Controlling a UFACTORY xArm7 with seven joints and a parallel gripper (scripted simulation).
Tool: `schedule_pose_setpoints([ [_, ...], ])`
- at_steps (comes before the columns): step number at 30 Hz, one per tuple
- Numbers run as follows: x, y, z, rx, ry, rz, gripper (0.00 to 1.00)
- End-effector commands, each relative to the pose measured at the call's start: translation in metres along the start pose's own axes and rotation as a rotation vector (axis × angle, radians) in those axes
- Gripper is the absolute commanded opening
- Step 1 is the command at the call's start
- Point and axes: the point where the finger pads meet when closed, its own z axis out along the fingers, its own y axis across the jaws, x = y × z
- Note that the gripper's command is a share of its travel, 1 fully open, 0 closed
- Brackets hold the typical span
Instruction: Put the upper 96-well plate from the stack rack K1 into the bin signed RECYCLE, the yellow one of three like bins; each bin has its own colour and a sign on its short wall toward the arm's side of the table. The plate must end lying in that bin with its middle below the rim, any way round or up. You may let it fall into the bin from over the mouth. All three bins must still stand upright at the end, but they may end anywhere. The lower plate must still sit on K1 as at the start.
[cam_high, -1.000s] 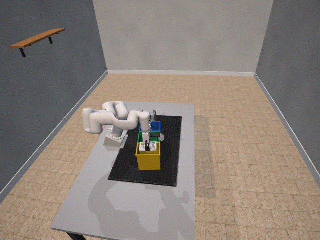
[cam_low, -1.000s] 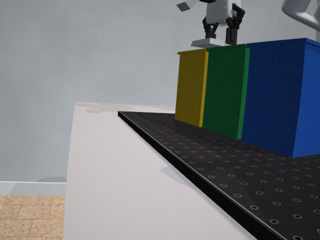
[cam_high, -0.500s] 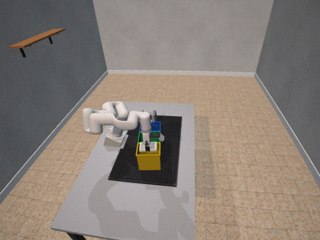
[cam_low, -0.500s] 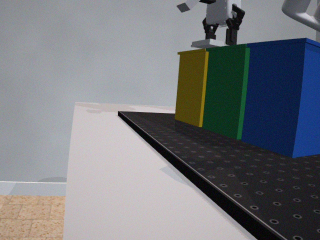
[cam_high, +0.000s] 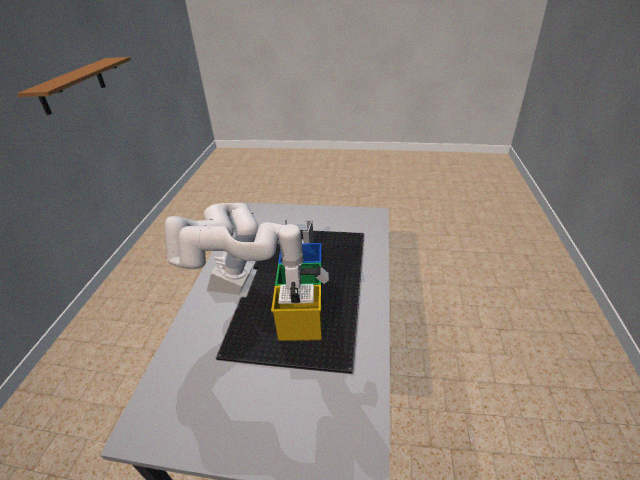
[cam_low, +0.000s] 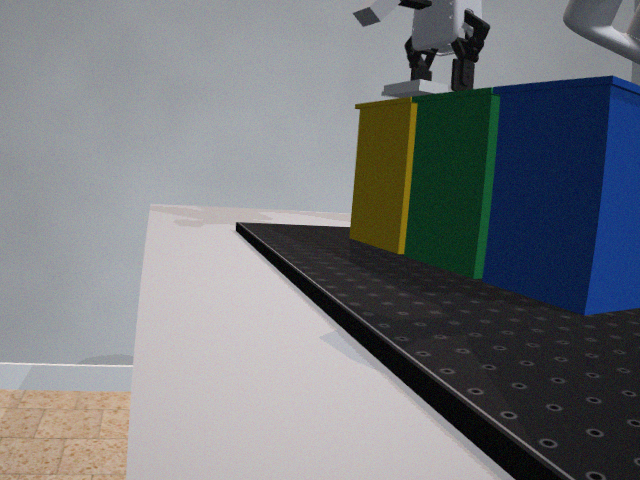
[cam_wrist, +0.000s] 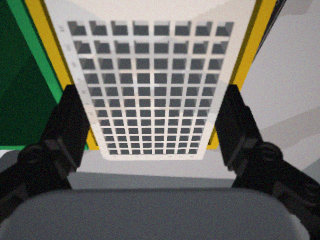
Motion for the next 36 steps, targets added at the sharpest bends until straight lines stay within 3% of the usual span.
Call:
schedule_pose_setpoints([
  [1, 0.0004, 0.0006, -0.0004, -0.003, 0.002, 0.001, 0.00],
  [12, 0.0004, 0.0006, 0.0008, -0.003, 0.002, 0.001, 0.00],
  [13, 0.0004, 0.0006, 0.0014, -0.003, 0.002, 0.001, 1.00],
  [36, 0.0004, 0.0007, 0.0014, -0.003, 0.002, 0.001, 1.00],
])
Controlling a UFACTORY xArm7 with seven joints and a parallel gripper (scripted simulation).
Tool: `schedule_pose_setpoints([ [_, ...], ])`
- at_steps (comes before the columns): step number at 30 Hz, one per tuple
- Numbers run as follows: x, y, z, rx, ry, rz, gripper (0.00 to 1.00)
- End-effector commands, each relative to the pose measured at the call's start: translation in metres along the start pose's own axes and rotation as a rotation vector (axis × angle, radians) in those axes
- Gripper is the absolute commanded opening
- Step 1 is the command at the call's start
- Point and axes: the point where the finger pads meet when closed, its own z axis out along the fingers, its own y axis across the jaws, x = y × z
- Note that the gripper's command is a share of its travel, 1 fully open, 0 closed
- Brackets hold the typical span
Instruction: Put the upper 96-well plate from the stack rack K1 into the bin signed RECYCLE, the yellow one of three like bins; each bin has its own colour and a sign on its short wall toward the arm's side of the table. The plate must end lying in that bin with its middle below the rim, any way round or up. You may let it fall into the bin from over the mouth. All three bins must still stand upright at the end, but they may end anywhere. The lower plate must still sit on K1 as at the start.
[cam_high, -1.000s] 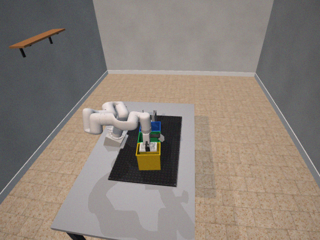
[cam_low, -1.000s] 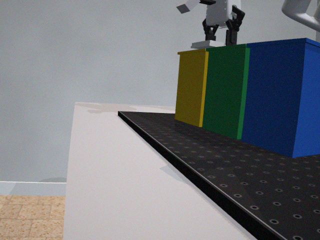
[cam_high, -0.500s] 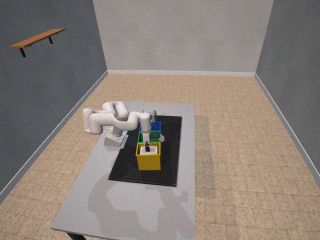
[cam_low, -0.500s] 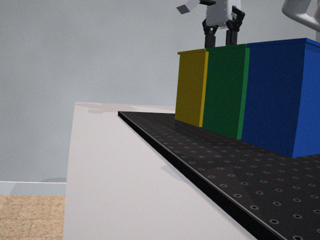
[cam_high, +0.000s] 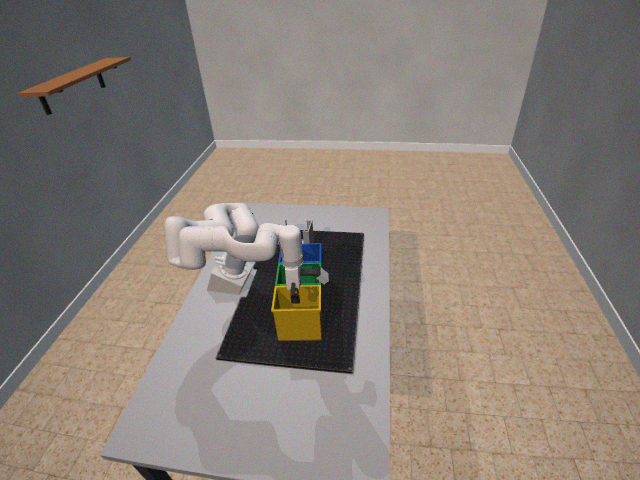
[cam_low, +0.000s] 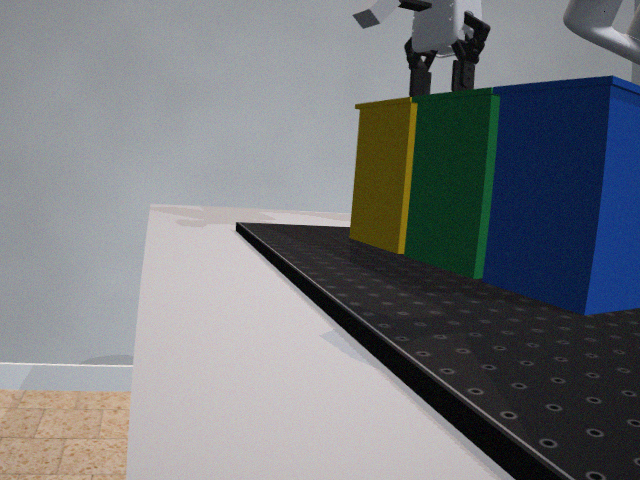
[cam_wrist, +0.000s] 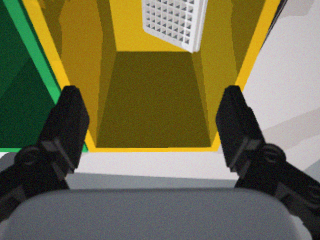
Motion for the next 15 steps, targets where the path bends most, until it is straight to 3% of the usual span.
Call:
schedule_pose_setpoints([
  [1, 0.000, 0.001, -0.001, -0.003, 0.002, 0.001, 1.00],
  [11, 0.000, 0.001, -0.001, -0.003, 0.002, 0.001, 1.00],
  [15, 0.000, 0.001, -0.012, -0.002, 0.002, 0.001, 1.00],
])
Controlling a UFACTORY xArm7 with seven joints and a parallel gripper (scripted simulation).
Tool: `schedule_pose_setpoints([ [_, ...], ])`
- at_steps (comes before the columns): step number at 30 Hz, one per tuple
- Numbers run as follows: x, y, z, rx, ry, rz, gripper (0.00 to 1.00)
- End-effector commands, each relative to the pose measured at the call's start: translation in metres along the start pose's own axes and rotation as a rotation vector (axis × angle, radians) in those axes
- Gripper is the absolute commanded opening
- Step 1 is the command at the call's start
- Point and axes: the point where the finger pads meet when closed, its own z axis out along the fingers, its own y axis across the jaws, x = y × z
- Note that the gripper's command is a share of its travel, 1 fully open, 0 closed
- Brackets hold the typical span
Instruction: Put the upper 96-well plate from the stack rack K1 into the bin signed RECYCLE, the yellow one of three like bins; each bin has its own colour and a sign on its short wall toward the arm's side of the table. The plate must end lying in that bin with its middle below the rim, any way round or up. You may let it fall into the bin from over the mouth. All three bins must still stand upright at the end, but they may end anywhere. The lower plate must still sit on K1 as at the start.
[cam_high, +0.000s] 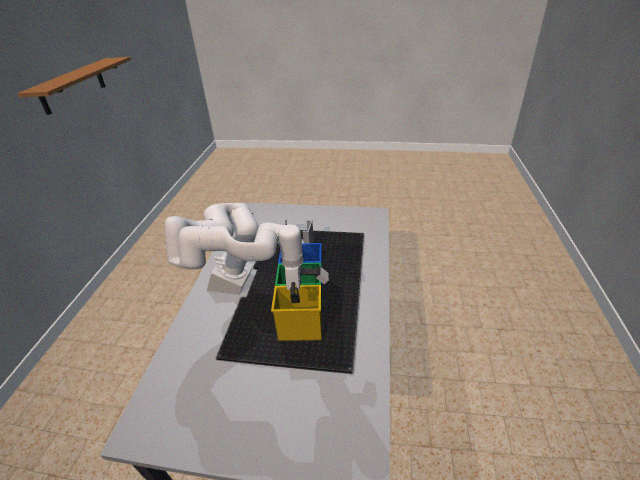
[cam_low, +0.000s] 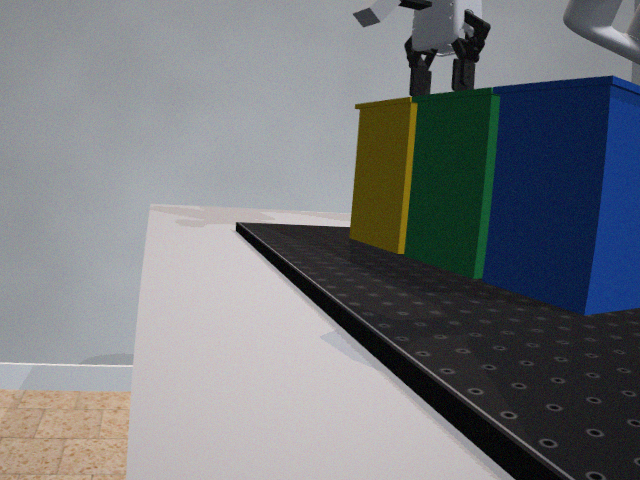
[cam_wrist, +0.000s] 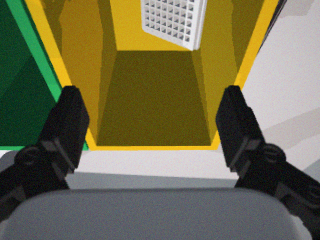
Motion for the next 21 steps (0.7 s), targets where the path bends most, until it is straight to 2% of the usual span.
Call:
schedule_pose_setpoints([
  [1, 0.000, 0.001, -0.013, -0.003, 0.003, 0.001, 1.00],
  [13, 0.000, 0.001, -0.039, -0.003, 0.003, 0.001, 1.00],
  [21, 0.000, 0.001, -0.039, -0.003, 0.003, 0.001, 1.00],
])
